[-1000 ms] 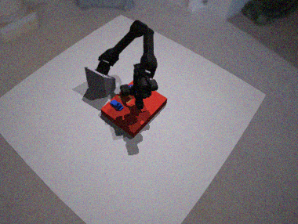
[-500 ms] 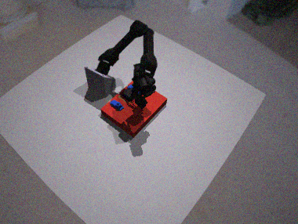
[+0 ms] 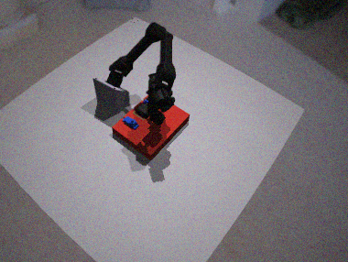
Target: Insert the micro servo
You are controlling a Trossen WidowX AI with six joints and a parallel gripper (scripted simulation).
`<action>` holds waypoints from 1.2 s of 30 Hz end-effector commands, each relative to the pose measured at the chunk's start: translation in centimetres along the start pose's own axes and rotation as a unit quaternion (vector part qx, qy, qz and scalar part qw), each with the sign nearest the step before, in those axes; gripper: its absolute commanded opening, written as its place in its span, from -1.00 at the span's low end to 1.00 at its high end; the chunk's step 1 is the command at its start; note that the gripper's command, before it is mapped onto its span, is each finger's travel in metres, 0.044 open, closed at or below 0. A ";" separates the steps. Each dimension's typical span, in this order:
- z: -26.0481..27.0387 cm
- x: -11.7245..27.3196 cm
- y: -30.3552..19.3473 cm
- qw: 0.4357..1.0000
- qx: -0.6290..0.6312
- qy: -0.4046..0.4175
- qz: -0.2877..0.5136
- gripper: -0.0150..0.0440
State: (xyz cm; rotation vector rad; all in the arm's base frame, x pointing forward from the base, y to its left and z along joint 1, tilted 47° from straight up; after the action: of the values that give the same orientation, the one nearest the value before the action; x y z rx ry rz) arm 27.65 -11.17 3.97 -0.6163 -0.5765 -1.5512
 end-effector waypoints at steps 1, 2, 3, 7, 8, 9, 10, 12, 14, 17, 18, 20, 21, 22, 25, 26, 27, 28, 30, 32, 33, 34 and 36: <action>0.1 0.3 -1.6 1.000 0.003 -0.003 -0.004 -0.49; 0.1 0.3 -2.0 1.000 0.003 -0.003 -0.004 -0.49; 0.2 0.3 -2.4 1.000 0.003 -0.003 -0.004 -0.49; 0.3 0.3 -4.2 1.000 0.002 -0.003 -0.004 -0.49; 0.3 0.3 -4.6 1.000 0.002 -0.003 -0.003 -0.49; 0.4 0.3 -5.1 1.000 0.002 -0.003 -0.003 -0.49; 0.4 0.3 -5.6 1.000 0.002 -0.003 -0.003 -0.49; 0.5 0.3 -6.5 1.000 0.002 -0.004 -0.003 -0.49; 0.5 0.3 -7.4 1.000 0.001 -0.004 -0.003 -0.49; 0.6 0.2 -8.8 1.000 0.001 -0.004 -0.003 -0.49; 0.7 0.2 -9.3 1.000 0.001 -0.003 -0.002 -0.49; 0.7 0.2 -9.8 1.000 0.001 -0.003 -0.002 -0.49; 0.7 0.2 -9.9 1.000 0.001 -0.003 -0.002 -0.49; 0.7 0.2 -9.9 1.000 0.001 -0.003 -0.002 -0.49; 0.7 0.1 -9.9 1.000 0.001 -0.003 -0.002 -0.49; 0.7 0.0 -9.9 1.000 0.001 -0.003 -0.002 -0.49; 0.7 -0.2 -9.9 1.000 0.001 -0.003 -0.002 -0.49; 0.7 -0.3 -9.9 1.000 0.001 -0.003 -0.002 -0.49; 0.7 -0.6 -9.8 1.000 0.001 -0.003 -0.002 -0.49; 0.7 -0.9 -9.8 1.000 0.001 -0.003 -0.002 -0.49; 0.7 -1.1 -9.8 1.000 0.001 -0.003 -0.002 -0.49; 0.7 -1.2 -9.8 1.000 0.001 -0.003 -0.002 -0.49; 0.7 -1.6 -9.8 1.000 0.001 -0.003 -0.002 -0.49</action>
State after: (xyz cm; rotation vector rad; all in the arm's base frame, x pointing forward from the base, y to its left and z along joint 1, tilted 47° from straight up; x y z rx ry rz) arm 17.93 -9.30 3.74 -0.6186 -0.5857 -1.5484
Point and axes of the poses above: the point midway between the two fingers, 35 mm back from their tips, its own x axis back along the fingers, its own z axis across the jaws, y = z × x, the point moved 5 cm from there along x, back along the fingers, and after that the axes turned 5 degrees about x, right-handed, at the moved point
